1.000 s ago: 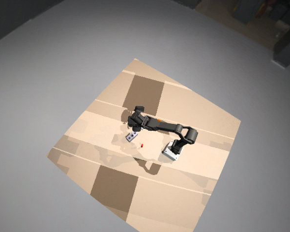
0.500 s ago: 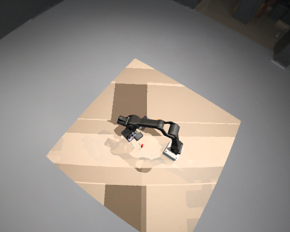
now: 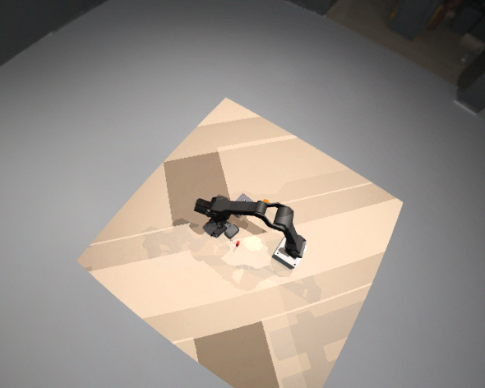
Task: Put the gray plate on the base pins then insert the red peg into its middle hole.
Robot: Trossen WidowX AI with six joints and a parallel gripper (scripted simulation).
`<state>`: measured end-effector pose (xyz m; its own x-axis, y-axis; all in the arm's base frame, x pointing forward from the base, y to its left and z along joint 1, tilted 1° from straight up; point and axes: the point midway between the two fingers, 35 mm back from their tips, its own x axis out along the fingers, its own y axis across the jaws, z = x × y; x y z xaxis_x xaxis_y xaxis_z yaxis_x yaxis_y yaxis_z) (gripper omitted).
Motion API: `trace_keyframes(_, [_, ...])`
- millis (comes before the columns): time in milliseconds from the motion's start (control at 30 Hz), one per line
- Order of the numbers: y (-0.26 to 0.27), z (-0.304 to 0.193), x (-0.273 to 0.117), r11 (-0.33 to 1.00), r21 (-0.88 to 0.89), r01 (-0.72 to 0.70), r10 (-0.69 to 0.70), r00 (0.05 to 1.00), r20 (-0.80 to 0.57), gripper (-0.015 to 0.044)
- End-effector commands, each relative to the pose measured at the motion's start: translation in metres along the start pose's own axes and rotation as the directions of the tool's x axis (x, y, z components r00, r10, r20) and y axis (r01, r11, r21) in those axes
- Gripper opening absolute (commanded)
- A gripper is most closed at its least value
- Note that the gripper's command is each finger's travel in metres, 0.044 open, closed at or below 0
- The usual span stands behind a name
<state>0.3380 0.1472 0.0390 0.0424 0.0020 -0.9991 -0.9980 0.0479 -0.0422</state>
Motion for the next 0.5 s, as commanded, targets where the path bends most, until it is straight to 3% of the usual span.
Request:
trace_keyframes(0, [0.000,0.001,0.013,1.000,-0.004,0.002,-0.002,1.000,0.005,0.0440])
trace_keyframes(467, [0.000,0.001,0.030,1.000,0.001,-0.001,0.001,1.000,0.006,0.0440])
